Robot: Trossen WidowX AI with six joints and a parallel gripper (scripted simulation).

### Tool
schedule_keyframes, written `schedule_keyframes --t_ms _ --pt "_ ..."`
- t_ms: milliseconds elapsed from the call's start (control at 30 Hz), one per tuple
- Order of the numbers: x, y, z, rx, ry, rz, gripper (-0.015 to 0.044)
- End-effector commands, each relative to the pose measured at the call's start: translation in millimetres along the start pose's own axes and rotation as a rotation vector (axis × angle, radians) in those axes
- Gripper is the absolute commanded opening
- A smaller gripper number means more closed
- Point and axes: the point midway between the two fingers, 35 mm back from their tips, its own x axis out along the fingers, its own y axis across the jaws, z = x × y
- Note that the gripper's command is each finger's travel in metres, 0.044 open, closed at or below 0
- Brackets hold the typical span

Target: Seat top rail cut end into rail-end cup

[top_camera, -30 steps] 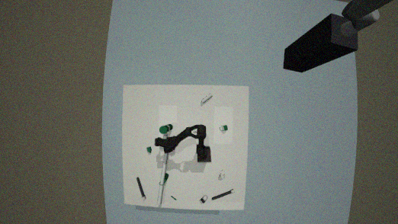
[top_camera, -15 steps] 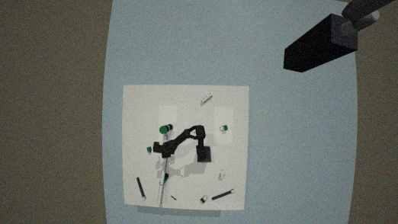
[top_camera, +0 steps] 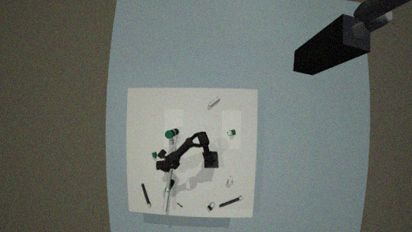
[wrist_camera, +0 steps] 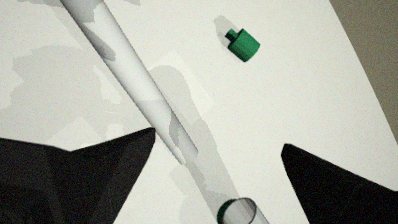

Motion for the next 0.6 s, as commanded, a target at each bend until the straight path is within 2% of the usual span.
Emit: schedule_keyframes --t_ms 0,167,567 --pt "-39 21 44 0.578 -0.01 -0.008 0.044" --pt "-51 29 54 0.753 -0.015 -0.012 0.044" --pt "-51 29 55 0.755 -0.015 -0.012 0.044"
